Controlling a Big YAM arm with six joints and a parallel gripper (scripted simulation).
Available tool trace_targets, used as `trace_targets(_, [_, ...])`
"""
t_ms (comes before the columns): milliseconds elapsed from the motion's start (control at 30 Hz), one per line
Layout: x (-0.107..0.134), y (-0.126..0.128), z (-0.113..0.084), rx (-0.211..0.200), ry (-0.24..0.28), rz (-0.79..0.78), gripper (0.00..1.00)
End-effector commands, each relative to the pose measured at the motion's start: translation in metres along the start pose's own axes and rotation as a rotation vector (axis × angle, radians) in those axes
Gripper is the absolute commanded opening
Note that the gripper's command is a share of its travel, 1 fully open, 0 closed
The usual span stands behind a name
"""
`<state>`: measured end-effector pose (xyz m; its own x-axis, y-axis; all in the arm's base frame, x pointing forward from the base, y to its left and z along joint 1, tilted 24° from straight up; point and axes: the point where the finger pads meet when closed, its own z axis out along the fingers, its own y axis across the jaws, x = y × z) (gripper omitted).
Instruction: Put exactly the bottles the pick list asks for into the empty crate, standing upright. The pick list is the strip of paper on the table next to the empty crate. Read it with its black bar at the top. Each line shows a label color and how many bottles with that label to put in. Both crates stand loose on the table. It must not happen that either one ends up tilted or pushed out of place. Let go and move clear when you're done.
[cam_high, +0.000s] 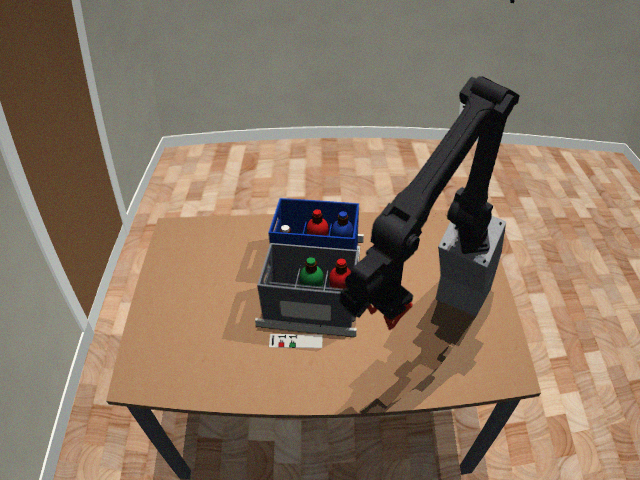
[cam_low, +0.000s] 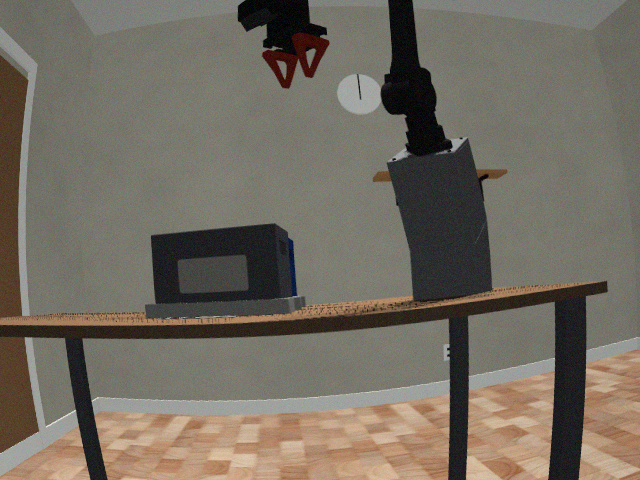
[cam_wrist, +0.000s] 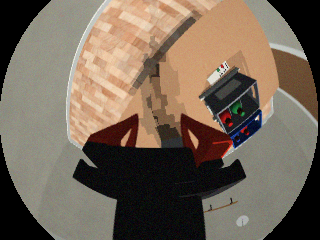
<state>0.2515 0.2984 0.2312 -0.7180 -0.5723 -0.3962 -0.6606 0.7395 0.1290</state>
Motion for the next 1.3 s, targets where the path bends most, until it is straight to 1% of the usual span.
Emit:
trace_targets(0, [-0.012,0.001,-0.01,-0.002,-0.027,0.01,0.61])
trace_targets(133, [-0.012,0.001,-0.01,-0.002,-0.027,0.01,0.61])
trace_targets(167, [-0.009,-0.003,-0.003,0.007,-0.001,0.03,0.61])
trace_targets(200, [-0.008,-0.003,-0.003,0.007,0.0,0.03,0.61])
trace_targets(233, [-0.012,0.001,-0.009,-0.002,-0.027,0.01,0.61])
trace_targets(567, [-0.011,0.001,-0.009,-0.002,-0.027,0.01,0.61])
trace_targets(600, [-0.004,-0.003,0.0,0.008,0.006,0.029,0.61])
trace_targets(633, [-0.003,-0.003,0.001,0.007,0.006,0.029,0.61])
trace_targets(667, [-0.011,0.001,-0.009,-0.002,-0.027,0.01,0.61])
trace_targets(700, [-0.002,-0.003,0.001,0.007,0.006,0.029,0.61])
trace_targets(967, [0.001,-0.003,0.002,0.007,0.009,0.025,0.61])
trace_targets(1000, [0.0,-0.003,0.002,0.007,0.006,0.025,0.61])
trace_targets(1033, [-0.011,0.001,-0.009,-0.002,-0.027,0.01,0.61])
trace_targets(1267, [-0.011,0.001,-0.009,-0.002,-0.027,0.01,0.61])
